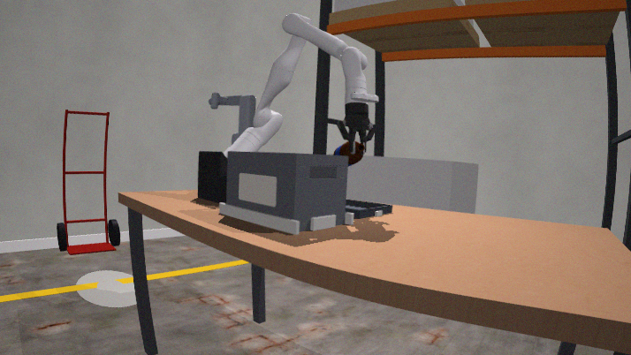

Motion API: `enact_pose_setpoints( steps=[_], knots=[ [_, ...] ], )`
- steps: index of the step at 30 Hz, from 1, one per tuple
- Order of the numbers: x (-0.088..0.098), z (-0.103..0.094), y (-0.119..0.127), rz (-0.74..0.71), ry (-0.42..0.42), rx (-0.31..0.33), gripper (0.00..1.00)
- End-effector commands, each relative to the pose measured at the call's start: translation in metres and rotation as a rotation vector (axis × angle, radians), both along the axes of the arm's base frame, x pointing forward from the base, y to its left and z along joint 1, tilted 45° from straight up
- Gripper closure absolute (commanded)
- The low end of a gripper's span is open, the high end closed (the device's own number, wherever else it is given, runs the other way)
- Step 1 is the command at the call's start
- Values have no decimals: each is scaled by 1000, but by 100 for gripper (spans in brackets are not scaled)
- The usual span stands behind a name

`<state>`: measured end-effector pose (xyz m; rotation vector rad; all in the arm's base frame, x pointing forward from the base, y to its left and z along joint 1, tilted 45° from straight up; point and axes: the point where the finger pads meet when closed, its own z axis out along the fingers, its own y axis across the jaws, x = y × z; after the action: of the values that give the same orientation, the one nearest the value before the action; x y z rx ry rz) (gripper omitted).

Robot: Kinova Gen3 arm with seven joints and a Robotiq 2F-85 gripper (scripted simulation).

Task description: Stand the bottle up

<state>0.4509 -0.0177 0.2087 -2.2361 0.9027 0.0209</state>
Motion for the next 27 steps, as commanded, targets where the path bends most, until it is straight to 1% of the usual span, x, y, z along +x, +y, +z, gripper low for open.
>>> enact_pose_setpoints(
  steps=[1, 9, 27],
  knots=[
    [-2, 1, -2, -9, -7, -14, 100],
    [-2, 1, -2, -21, -17, -26, 100],
    [-2, 1, -2, -21, -17, -27, 100]
  ],
)
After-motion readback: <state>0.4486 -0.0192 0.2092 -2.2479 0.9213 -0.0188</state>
